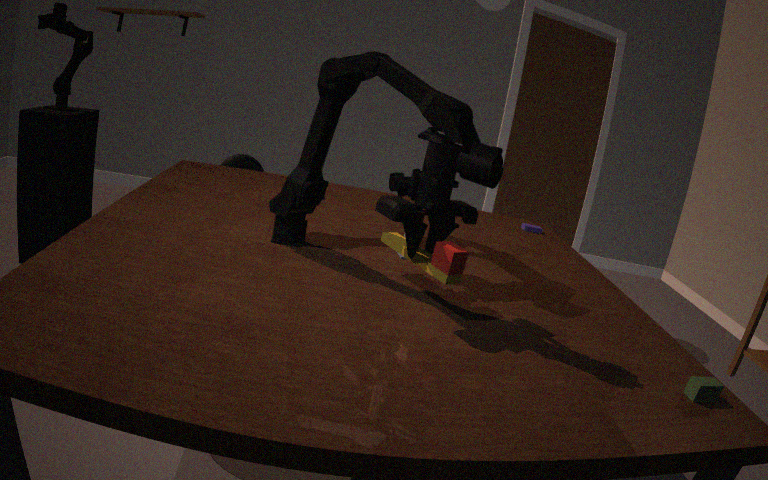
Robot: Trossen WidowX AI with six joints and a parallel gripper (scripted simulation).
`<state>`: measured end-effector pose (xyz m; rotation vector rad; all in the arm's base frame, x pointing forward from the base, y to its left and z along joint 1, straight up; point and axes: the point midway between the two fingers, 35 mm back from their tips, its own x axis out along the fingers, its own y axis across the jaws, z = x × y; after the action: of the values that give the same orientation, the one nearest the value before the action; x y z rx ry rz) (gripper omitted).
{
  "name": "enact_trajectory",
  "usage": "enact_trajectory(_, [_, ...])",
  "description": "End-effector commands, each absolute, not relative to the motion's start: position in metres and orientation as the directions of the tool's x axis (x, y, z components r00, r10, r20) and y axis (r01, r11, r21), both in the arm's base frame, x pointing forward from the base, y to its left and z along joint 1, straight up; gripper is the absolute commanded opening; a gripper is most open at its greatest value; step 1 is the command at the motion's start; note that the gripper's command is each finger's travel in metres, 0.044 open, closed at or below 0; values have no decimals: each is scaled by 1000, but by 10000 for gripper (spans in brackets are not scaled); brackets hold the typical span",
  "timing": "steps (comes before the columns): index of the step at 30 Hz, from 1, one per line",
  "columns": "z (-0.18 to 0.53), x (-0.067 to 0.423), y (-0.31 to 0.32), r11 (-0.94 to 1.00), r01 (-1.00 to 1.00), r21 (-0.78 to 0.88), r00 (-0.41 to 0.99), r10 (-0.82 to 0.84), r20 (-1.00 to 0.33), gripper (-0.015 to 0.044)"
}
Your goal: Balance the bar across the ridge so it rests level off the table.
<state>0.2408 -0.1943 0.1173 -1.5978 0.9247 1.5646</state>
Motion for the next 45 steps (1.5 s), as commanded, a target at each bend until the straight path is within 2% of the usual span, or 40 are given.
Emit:
enact_trajectory(1, [132, 241, -194, -497, -868, -10, 23, -19, -1000, 0])
enact_trajectory(13, [154, 239, -189, -495, -869, -11, 23, -18, -1000, 0])
enact_trajectory(45, [155, 274, -68, -338, -941, -23, 27, -7, -1000, 0])
